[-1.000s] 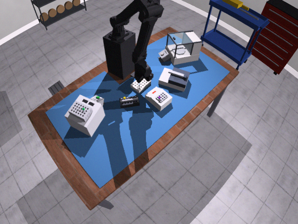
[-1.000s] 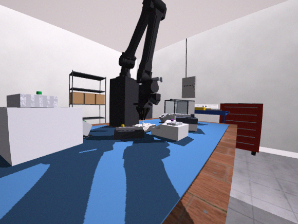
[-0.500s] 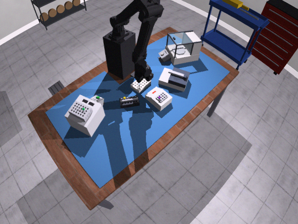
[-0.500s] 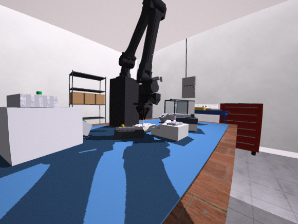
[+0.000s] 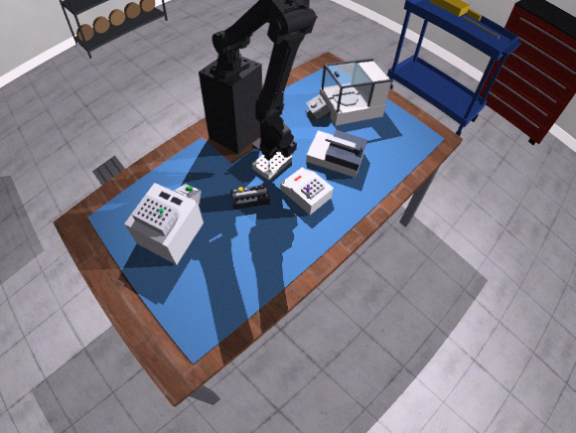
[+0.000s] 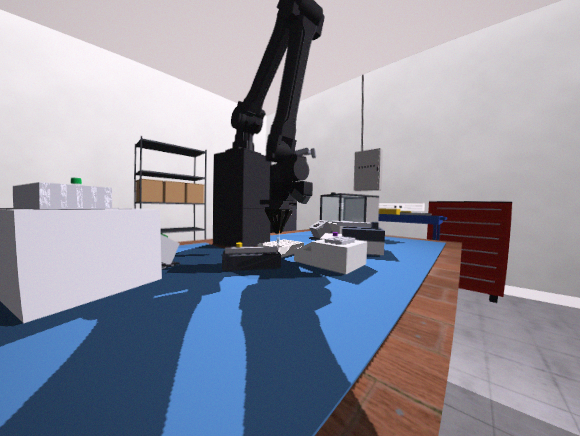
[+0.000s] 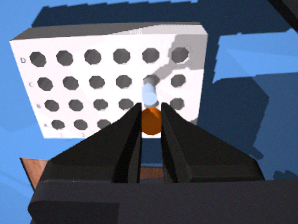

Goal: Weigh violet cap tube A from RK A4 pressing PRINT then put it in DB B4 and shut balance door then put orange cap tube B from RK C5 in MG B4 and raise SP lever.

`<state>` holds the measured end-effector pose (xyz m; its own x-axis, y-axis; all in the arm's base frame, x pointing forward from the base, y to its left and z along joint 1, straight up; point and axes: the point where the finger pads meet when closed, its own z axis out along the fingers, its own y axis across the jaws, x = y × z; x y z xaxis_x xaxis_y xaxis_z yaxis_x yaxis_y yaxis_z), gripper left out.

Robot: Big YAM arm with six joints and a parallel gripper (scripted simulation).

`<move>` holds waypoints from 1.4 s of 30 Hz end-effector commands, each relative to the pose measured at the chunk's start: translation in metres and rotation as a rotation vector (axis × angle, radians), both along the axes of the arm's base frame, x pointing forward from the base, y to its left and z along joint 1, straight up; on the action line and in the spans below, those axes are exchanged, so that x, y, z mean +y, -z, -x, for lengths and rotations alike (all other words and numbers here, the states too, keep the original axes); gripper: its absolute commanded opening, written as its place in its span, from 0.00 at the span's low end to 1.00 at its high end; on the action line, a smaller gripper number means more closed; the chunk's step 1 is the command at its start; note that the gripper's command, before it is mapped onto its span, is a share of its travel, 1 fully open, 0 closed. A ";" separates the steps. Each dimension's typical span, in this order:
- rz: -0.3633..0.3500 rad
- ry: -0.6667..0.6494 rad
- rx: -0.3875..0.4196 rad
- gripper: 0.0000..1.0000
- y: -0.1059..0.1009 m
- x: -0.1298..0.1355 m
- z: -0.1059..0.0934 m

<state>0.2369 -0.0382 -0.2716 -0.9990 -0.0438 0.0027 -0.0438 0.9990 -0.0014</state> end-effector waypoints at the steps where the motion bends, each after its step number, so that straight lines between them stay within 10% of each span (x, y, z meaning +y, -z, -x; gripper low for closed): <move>1: -0.001 -0.001 -0.001 0.09 -0.003 0.001 0.001; 42: -0.001 -0.001 -0.003 0.09 -0.035 -0.005 0.000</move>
